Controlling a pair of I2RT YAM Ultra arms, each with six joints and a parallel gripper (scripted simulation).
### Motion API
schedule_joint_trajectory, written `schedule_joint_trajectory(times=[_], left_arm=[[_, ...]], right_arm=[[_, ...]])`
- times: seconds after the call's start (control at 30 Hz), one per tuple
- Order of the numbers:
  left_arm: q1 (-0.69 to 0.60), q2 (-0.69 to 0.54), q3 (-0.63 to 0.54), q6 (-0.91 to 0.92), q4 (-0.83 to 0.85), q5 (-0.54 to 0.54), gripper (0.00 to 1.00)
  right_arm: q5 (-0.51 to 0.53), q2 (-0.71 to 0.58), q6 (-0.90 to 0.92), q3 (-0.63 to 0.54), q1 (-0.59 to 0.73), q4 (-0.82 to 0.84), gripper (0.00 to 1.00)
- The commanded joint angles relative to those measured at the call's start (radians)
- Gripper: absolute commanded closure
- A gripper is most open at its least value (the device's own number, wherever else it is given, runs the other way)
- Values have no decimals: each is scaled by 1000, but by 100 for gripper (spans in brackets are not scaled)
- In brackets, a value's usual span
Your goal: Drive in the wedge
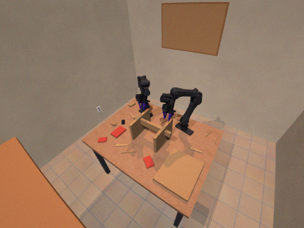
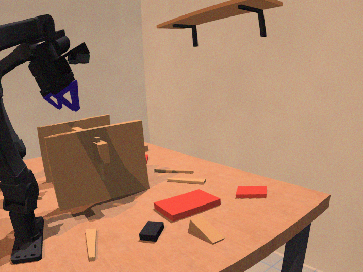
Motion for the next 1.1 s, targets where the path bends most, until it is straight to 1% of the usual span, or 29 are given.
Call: schedule_joint_trajectory(times=[0.0,0.03,0.07,0.13,0.2,0.23,0.27,0.4,0.7,0.77,0.8,1.07], left_arm=[[2,-24,5,4,-10,-9,60],[2,-24,5,4,-10,-9,60],[18,-19,-33,13,32,-5,60],[22,-29,-29,31,77,9,60],[22,-29,-29,31,77,9,60],[26,-31,-13,40,101,12,60],[33,-41,-44,51,131,15,60],[67,-43,-64,111,277,33,60],[165,-84,-158,243,581,95,60],[165,-84,-158,243,581,95,60],[180,-87,-177,254,627,112,60],[256,-115,-249,353,863,151,60]], right_arm=[[13,-33,4,39,4,16,61],[13,-33,3,39,4,16,61],[13,-30,-13,-19,-22,36,61],[-4,-26,-36,-21,-37,82,61],[-4,-26,-36,-21,-37,82,61],[-9,-32,-48,-3,-47,107,61],[-14,-39,-63,-43,-61,137,61],[-30,-52,-139,-67,-139,281,61],[-99,-108,-307,-168,-342,586,61],[-99,-108,-307,-168,-342,586,61],[-122,-114,-329,-189,-372,636,61],[-164,-157,-455,-273,-536,869,61]])
